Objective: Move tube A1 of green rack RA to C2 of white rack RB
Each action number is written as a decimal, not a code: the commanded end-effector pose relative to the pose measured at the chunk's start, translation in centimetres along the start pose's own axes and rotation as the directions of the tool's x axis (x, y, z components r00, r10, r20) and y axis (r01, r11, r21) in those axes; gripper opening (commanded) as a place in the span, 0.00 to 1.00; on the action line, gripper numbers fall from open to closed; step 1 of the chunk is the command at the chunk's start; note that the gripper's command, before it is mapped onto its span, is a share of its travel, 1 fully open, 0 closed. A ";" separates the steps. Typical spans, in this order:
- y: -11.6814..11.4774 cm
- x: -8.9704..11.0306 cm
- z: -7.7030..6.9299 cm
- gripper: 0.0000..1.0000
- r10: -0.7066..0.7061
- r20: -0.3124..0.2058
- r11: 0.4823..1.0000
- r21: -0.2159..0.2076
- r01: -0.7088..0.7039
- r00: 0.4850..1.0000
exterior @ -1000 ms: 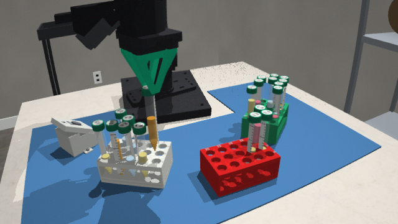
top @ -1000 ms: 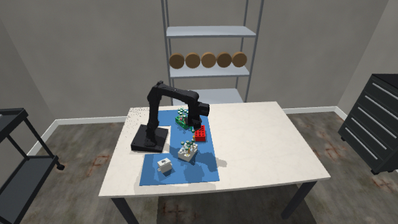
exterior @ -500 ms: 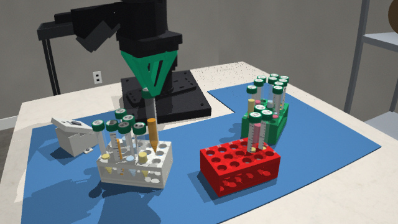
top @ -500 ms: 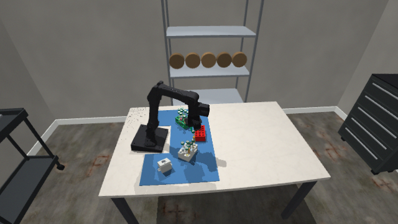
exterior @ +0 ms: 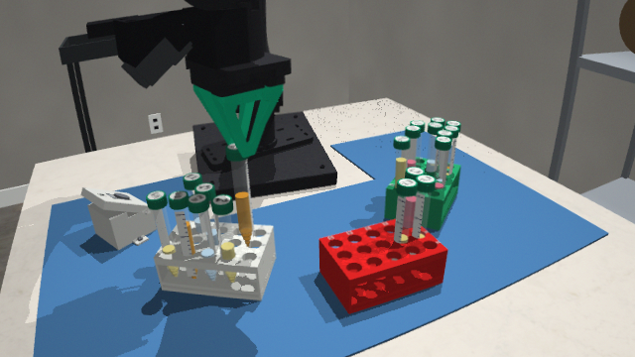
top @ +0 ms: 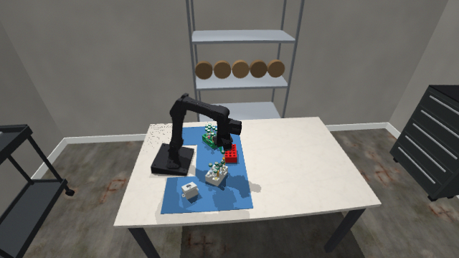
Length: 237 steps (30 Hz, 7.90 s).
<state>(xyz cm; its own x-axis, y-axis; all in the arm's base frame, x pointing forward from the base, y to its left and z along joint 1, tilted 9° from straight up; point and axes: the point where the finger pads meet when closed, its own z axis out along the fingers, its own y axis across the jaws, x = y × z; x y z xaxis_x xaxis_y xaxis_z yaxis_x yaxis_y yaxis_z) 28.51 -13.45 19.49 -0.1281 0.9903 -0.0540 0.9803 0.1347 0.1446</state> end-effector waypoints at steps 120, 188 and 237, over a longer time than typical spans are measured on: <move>1.0 -0.4 4.0 0.00 -0.001 0.012 1.000 -0.016 0.001 1.000; 1.3 -0.5 5.6 0.30 -0.001 0.012 1.000 -0.016 0.001 1.000; 0.7 -0.2 -1.5 0.30 -0.001 0.012 1.000 -0.016 0.001 1.000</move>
<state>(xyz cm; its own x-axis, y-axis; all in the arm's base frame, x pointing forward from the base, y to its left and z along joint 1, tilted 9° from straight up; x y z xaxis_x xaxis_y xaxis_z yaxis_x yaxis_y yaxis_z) 29.34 -13.58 20.39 -0.1273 0.9898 -0.0647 0.9777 0.1362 0.1600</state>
